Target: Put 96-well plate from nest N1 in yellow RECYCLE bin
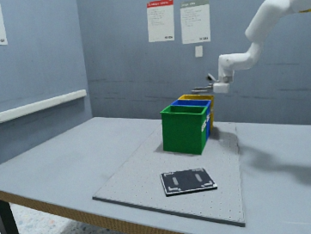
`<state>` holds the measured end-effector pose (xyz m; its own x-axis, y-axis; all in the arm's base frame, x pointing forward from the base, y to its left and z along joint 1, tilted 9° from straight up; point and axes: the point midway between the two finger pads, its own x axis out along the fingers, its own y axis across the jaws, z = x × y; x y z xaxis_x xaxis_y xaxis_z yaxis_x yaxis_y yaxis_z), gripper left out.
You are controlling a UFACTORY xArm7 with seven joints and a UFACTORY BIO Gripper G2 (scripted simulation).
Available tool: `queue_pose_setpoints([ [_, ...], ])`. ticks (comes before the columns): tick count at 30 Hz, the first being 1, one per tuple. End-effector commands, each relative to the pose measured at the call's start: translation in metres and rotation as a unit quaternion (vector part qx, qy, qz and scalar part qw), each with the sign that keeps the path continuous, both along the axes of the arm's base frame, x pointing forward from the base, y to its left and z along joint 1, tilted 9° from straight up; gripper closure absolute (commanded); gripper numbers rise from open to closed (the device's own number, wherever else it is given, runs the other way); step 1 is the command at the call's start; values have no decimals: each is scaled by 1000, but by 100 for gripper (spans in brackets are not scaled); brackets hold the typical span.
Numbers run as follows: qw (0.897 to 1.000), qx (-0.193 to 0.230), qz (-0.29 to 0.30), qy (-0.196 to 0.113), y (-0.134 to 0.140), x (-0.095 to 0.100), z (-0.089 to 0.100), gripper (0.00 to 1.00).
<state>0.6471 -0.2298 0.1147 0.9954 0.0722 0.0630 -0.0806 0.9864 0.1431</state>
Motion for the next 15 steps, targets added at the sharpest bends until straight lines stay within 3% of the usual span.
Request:
queue_pose_setpoints([
  [1,1000,-1,6,-4,18,-8,10,82],
  [15,1000,-1,6,-4,68,-35,30,82],
])
